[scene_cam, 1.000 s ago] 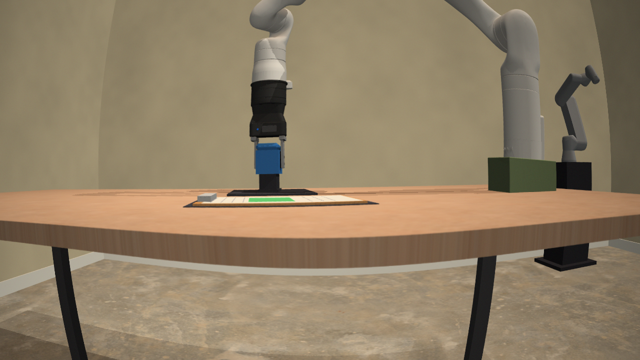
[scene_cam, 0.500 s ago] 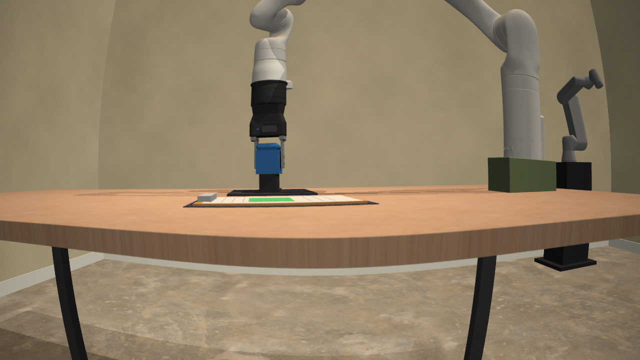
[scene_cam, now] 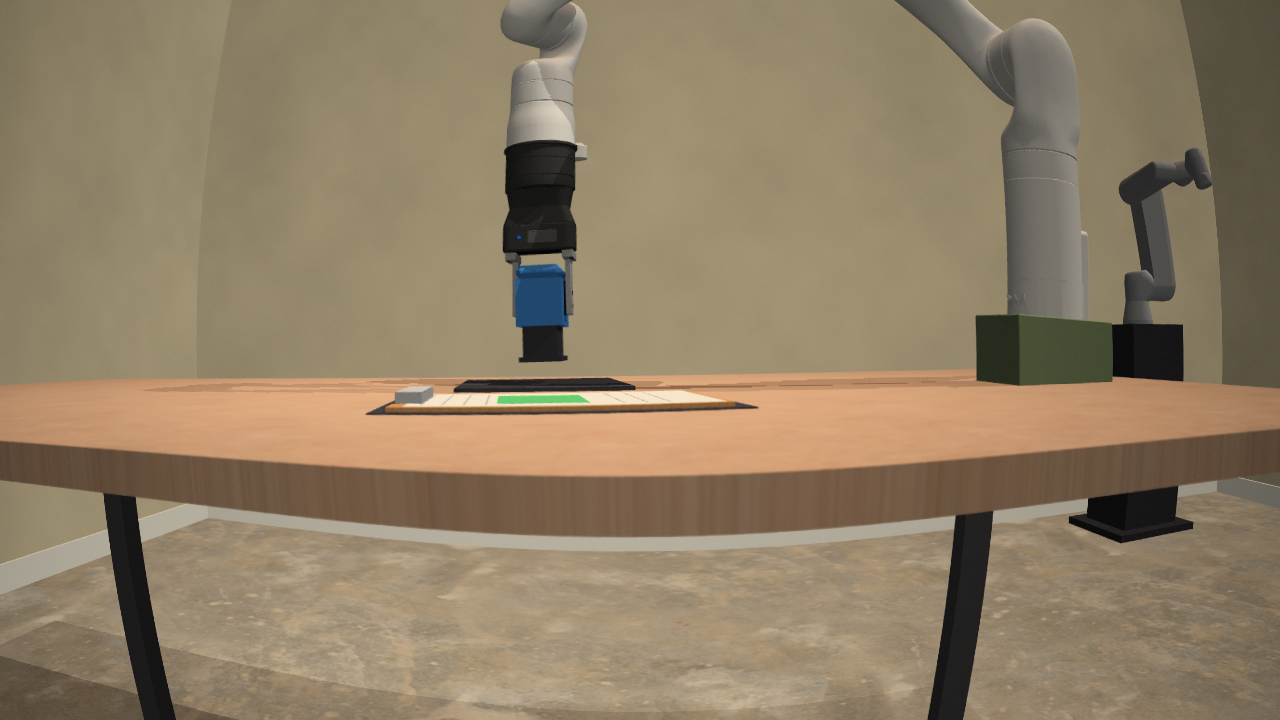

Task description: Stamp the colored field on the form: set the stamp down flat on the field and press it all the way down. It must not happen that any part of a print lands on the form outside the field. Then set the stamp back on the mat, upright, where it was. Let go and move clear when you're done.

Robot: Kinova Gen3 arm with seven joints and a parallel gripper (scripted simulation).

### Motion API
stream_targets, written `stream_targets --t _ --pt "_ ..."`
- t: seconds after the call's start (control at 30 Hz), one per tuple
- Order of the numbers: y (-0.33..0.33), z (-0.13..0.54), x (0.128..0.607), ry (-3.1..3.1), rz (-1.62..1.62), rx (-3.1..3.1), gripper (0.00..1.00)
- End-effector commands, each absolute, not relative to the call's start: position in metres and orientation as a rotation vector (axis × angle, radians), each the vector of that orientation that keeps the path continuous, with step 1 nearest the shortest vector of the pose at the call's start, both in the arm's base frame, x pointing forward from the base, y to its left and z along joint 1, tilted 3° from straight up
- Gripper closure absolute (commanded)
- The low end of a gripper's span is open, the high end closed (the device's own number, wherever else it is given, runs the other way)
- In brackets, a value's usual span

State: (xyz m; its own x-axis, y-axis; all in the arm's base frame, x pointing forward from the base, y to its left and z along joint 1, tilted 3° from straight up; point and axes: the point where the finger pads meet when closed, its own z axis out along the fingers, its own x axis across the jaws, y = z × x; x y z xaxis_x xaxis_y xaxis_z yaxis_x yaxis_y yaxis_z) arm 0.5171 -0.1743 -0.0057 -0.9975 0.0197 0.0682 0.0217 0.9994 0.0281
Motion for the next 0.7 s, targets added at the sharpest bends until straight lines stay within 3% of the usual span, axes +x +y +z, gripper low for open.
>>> stream_targets --t 0.0,0.47,0.67 --pt "-0.174 0.009 0.523 -3.089 -0.043 -0.028 0.38" --pt "-0.173 0.013 0.523 -3.089 -0.043 -0.027 0.38" --pt "-0.104 0.016 0.532 -3.091 -0.044 0.025 0.38"
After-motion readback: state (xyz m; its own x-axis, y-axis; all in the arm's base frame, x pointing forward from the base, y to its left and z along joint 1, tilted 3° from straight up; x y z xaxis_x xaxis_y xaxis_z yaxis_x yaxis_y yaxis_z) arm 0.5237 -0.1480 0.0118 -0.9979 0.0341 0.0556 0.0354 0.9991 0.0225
